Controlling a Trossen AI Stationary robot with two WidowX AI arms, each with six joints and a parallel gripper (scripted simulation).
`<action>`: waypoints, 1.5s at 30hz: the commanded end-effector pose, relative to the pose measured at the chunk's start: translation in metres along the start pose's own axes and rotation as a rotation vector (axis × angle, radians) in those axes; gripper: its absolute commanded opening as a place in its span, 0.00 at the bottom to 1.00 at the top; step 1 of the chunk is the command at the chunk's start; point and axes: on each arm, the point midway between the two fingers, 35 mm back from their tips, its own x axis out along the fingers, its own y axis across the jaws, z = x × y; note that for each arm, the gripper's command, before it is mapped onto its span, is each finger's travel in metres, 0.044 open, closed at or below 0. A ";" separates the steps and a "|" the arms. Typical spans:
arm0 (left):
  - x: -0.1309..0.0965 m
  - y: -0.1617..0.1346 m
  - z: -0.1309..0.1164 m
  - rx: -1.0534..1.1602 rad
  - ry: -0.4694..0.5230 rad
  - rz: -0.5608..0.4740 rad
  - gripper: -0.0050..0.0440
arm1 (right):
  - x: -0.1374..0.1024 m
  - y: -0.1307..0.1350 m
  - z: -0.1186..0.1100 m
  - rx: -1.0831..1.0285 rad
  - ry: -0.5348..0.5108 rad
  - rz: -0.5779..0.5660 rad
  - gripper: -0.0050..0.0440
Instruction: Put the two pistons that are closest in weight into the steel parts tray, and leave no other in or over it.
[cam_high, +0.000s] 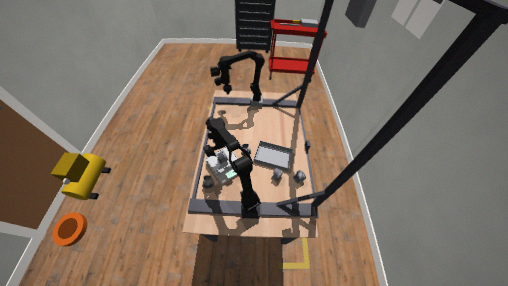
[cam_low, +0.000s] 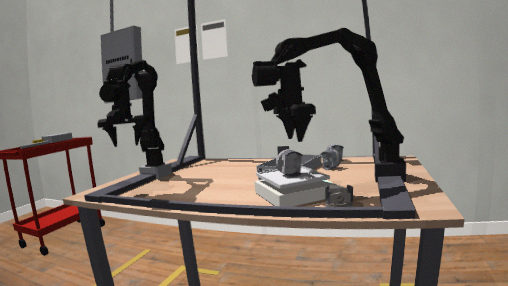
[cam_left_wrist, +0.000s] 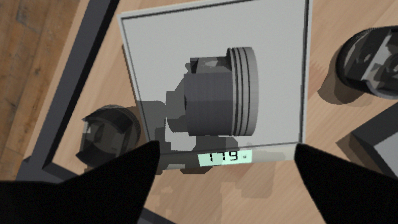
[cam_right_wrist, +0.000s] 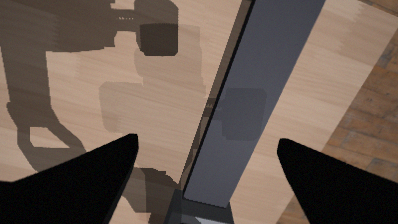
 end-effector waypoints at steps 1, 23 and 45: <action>-0.012 -0.001 0.009 0.090 -0.029 0.022 0.87 | -0.008 0.000 0.005 0.001 -0.032 0.002 0.92; -0.015 -0.001 0.004 0.586 -0.014 0.117 0.87 | -0.008 0.000 0.005 0.001 -0.032 0.002 0.92; -0.014 -0.001 0.004 1.083 0.013 0.211 0.87 | -0.008 0.000 0.005 0.001 -0.032 0.002 0.92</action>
